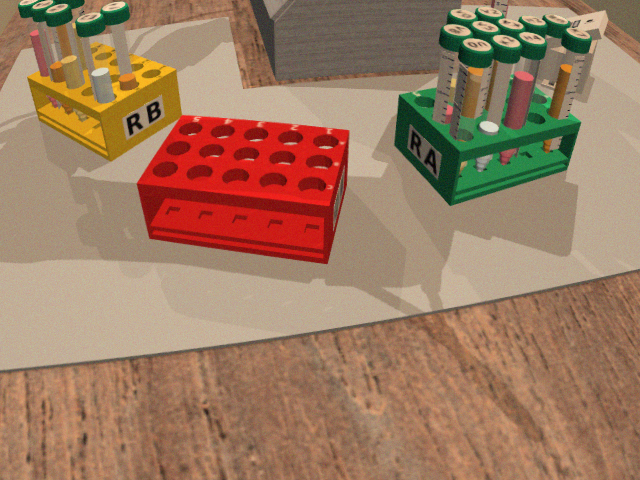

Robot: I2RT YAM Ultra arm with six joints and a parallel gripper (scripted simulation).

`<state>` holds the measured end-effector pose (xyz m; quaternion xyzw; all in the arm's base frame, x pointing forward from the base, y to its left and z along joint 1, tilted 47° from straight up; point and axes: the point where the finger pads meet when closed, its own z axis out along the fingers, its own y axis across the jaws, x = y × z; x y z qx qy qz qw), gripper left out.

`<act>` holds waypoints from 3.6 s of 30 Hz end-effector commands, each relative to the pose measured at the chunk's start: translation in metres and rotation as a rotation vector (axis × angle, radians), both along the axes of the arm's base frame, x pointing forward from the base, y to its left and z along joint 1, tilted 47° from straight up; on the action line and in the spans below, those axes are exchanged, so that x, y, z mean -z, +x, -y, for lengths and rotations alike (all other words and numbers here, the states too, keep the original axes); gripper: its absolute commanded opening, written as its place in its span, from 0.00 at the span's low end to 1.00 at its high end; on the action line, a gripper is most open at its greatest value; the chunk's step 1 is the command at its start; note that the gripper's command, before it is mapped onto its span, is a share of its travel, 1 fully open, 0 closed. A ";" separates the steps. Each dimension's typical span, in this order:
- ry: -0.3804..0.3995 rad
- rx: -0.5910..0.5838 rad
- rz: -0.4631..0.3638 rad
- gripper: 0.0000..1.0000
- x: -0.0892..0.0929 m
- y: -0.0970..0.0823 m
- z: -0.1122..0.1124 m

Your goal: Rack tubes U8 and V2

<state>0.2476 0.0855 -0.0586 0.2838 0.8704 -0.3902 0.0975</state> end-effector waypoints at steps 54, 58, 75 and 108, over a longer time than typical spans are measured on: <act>-0.011 -0.008 -0.003 0.00 -0.119 0.014 0.108; -0.011 -0.005 -0.004 0.00 -0.128 0.015 0.118; 0.000 -0.006 0.037 0.00 -0.167 0.032 0.144; 0.035 -0.654 -0.655 0.00 -0.161 0.035 0.137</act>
